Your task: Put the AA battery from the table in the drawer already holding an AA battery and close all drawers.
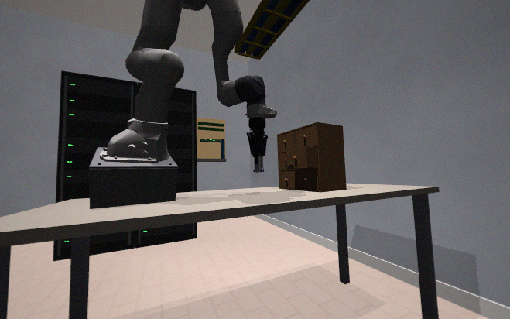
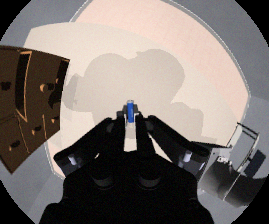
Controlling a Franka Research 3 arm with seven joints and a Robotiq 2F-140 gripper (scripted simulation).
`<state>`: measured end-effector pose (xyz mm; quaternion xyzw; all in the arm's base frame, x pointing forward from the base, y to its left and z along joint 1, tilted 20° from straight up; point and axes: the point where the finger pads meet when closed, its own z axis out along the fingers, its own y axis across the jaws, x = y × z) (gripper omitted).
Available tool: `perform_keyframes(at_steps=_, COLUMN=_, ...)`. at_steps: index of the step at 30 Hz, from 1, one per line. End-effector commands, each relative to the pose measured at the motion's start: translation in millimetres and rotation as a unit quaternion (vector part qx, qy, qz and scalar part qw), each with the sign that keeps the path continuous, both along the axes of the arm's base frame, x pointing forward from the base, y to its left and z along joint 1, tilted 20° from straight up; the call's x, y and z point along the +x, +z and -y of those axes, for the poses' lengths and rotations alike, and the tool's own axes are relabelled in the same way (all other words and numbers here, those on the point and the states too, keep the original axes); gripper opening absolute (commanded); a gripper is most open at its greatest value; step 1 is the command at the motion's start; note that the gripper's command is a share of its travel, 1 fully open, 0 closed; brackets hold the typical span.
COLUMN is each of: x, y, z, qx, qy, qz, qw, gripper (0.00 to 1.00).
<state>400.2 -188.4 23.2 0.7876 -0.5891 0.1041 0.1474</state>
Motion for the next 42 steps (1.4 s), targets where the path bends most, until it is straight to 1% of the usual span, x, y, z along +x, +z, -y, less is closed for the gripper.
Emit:
perform_keyframes(at_steps=1, x=-0.5, y=-0.1, z=0.8, qx=0.000, qy=0.006, qz=-0.005, qw=1.000, gripper=0.06)
perform_keyframes(at_steps=6, x=-0.5, y=-0.1, z=0.8, qx=0.000, qy=0.006, qz=-0.005, qw=1.000, gripper=0.06)
perform_keyframes(at_steps=7, x=5.1, y=1.6, z=4.2, qx=-0.001, qy=0.044, qz=-0.019, qw=0.999, gripper=0.06)
perform_keyframes(at_steps=32, x=5.1, y=1.6, z=4.2, qx=-0.001, qy=0.044, qz=-0.019, qw=0.999, gripper=0.06)
perform_keyframes(at_steps=33, x=11.7, y=3.5, z=8.0, qx=-0.002, qy=0.090, qz=-0.036, qw=0.995, gripper=0.06)
perform_keyframes(at_steps=42, x=11.7, y=3.5, z=8.0, qx=-0.002, qy=0.090, qz=-0.036, qw=0.995, gripper=0.06)
